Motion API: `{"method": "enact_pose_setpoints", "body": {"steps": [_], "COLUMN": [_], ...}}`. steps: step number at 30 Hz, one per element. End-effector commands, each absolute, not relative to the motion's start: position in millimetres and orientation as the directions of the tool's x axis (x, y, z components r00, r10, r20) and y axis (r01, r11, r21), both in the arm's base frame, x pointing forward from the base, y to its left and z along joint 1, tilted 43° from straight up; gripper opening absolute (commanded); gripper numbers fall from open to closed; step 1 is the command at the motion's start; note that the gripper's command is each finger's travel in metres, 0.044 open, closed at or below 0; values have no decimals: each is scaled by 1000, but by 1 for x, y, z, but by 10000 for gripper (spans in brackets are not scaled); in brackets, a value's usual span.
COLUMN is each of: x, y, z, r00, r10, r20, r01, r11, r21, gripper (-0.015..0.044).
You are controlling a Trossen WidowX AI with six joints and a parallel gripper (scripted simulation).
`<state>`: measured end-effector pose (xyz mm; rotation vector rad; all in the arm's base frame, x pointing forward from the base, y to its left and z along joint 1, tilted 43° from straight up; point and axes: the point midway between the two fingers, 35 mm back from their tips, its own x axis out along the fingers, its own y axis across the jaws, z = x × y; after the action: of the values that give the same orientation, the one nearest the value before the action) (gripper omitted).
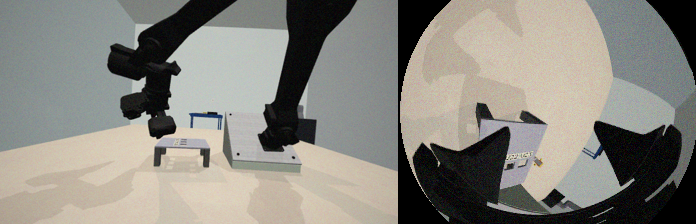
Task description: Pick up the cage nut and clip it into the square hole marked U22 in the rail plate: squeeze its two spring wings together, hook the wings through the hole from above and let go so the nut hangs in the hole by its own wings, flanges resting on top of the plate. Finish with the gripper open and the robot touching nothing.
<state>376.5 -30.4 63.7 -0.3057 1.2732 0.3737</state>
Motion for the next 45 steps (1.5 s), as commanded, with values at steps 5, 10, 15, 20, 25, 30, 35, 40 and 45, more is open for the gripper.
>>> {"method": "enact_pose_setpoints", "body": {"steps": [5,10,15,20,25,30,35,40,45], "x": [304,258,247,247,247,247,247,247,247], "y": [-103,-128,-133,-133,-133,-133,-133,-133,-133], "z": [-11,-37,-42,-42,-42,-42,-42,-42,-42], "r00": [-4,8,35,35,35,35,35,35,35], "r10": [401,622,675,675,675,675,675,675,675], "r20": [-916,-783,-737,-737,-737,-737,-737,-737,-737], "r01": [142,527,615,615,615,615,615,615,615], "r11": [907,663,567,567,567,567,567,567,567], "r21": [396,532,548,548,548,548,548,548,548], "gripper": [440,440,440,440,440,309,177,120,120]}}
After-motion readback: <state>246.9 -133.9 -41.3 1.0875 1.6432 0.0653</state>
